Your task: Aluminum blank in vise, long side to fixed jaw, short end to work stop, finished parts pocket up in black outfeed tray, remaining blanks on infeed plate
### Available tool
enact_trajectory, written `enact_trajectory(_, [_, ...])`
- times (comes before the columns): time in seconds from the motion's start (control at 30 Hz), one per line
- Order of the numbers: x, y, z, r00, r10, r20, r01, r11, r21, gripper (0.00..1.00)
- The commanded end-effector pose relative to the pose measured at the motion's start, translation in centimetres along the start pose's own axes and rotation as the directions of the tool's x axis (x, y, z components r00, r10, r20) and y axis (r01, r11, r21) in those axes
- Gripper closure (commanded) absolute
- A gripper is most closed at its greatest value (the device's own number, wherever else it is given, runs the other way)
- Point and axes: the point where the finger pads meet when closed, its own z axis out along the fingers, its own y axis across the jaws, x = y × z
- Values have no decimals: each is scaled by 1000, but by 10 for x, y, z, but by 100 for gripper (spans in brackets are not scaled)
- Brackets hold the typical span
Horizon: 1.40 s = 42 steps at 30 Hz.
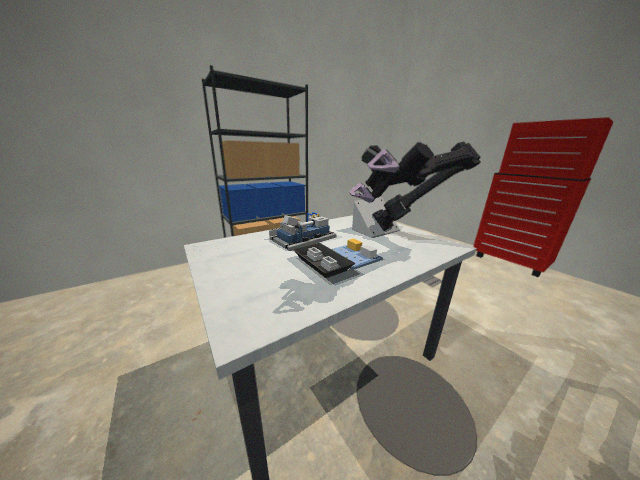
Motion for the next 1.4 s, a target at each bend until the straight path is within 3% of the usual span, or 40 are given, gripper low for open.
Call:
enact_trajectory(0.0, [-2,5,-1,1000,1,3,0,1000,-9,0])
enact_trajectory(1.1, [-2,5,-1,1000,1,3,0,1000,-9,0])
enact_trajectory(1.13, [0,19,0,1000,0,0,0,999,-33,0])
enact_trajectory(1.27, [-5,15,5,1000,-23,6,24,1000,-14,0])
enact_trajectory(1.37, [-14,5,14,997,-78,11,78,997,29,0])
